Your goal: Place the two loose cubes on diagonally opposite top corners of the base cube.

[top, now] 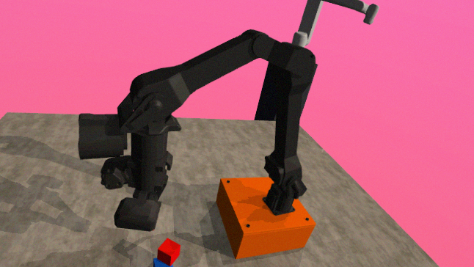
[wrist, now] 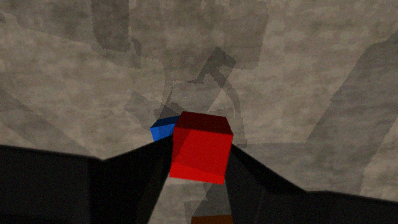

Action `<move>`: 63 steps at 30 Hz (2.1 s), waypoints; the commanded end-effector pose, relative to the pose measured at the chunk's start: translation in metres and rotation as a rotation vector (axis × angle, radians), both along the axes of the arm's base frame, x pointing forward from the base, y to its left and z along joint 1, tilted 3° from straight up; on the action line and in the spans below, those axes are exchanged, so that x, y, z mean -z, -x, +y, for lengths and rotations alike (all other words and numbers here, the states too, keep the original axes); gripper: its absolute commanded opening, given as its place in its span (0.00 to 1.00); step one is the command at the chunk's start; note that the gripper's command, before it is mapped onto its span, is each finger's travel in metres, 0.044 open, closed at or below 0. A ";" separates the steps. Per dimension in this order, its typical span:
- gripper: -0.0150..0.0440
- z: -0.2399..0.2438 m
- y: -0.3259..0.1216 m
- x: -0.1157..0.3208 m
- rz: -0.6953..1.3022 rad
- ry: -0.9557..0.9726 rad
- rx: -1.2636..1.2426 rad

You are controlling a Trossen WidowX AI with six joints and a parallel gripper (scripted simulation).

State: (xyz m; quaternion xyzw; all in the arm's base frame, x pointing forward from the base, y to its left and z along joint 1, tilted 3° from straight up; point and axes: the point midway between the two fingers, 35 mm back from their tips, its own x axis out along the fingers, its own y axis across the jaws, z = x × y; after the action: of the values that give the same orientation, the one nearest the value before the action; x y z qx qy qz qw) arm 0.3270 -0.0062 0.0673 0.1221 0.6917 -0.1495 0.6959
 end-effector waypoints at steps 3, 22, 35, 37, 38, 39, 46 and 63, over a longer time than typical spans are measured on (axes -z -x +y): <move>0.43 0.014 0.001 0.003 0.013 -0.002 -0.234; 0.43 0.062 0.007 0.009 0.043 -0.008 -1.037; 0.43 0.067 0.009 0.023 0.040 -0.017 -1.133; 0.43 0.066 0.009 0.030 0.037 -0.021 -1.129; 0.43 0.066 0.010 0.033 0.036 -0.023 -1.126; 0.43 0.066 0.010 0.036 0.034 -0.025 -1.124; 0.43 0.065 0.010 0.040 0.032 -0.027 -1.121; 0.43 0.065 0.009 0.069 0.047 -0.009 -1.147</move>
State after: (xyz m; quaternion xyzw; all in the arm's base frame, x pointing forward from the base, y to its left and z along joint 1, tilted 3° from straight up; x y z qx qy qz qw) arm 0.3203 0.0603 0.0053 -0.2677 0.6599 0.2510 0.6556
